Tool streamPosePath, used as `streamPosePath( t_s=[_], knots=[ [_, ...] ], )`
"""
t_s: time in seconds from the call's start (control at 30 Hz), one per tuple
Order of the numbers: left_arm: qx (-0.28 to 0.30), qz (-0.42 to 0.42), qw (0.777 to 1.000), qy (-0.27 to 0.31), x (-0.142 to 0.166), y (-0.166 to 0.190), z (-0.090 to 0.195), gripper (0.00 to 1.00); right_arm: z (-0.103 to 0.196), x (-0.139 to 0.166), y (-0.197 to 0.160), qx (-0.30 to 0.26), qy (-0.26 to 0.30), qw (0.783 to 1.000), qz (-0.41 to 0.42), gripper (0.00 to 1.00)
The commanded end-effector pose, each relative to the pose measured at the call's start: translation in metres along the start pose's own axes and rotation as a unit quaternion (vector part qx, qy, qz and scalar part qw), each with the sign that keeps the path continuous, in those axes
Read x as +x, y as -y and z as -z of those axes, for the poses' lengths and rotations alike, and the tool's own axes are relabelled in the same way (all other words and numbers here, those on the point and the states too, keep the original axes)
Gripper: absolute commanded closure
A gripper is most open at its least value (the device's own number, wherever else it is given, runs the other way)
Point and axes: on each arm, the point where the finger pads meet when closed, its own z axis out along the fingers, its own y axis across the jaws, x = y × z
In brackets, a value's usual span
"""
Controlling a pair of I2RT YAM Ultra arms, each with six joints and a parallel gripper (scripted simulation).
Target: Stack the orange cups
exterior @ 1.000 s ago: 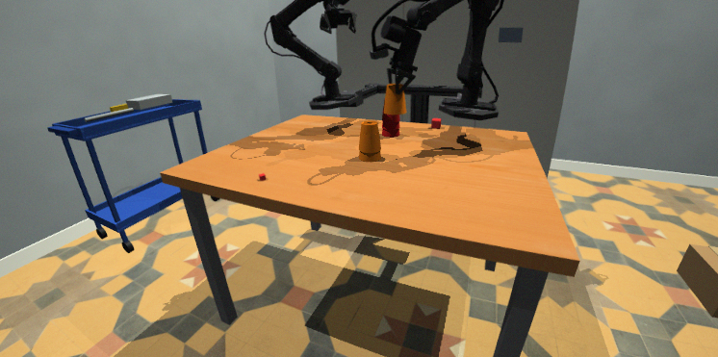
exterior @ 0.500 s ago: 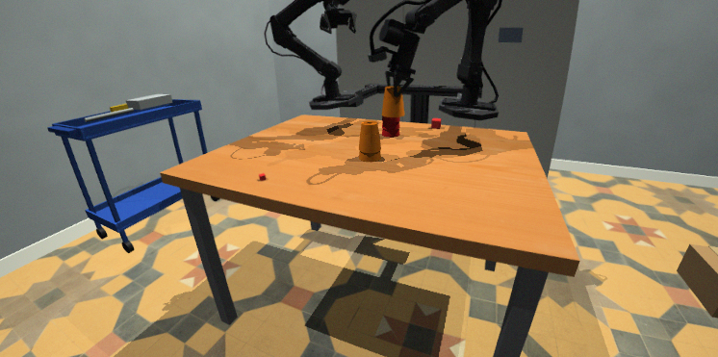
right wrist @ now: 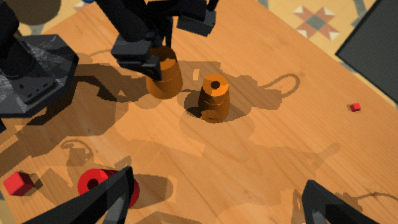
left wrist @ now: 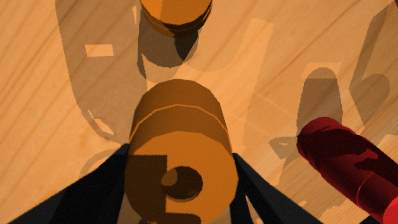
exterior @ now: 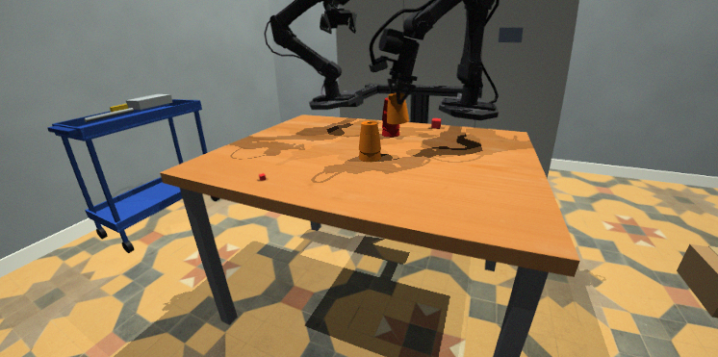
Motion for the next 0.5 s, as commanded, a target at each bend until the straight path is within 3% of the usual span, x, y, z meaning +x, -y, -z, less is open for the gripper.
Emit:
streamPosePath(
  t_s=[0.0,0.47],
  knots=[
    [0.000,-0.002,0.999,0.047,-0.022,0.000,0.005,1.00,-0.003,0.002,0.001,0.011,-0.001,1.000,0.011,0.00],
    [-0.001,0.000,0.999,0.046,-0.015,-0.003,-0.023,1.00,-0.003,0.002,0.001,0.011,-0.001,1.000,0.011,0.00]
  ],
)
